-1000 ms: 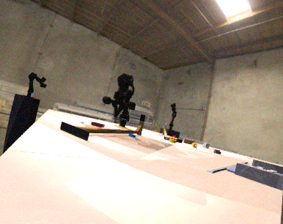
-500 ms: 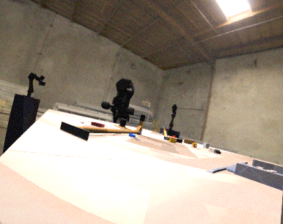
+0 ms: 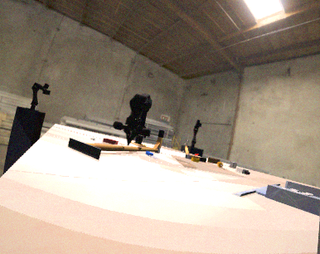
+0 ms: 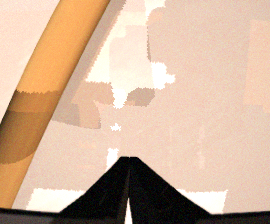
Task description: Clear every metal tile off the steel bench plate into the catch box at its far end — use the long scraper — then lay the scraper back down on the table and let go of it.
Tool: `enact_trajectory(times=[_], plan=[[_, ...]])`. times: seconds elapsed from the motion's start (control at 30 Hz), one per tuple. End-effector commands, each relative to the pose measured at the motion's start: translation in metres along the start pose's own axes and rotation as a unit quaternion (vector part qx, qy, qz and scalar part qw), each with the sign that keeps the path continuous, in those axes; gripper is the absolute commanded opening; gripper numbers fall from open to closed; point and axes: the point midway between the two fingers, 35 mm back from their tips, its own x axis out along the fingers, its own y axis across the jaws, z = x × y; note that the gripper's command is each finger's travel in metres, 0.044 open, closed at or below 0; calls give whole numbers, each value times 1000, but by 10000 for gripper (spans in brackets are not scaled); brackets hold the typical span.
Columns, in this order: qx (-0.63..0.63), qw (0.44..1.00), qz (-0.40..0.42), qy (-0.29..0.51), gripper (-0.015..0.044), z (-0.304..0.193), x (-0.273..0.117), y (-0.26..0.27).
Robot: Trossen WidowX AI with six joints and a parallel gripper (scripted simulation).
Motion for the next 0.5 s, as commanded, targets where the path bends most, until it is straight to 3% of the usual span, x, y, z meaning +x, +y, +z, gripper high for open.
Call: enact_trajectory(times=[0.0,0.47], plan=[[-2,1000,-2,5,0,-5,12,0],[-2,1000,-1,4,0,-1,14,7]])
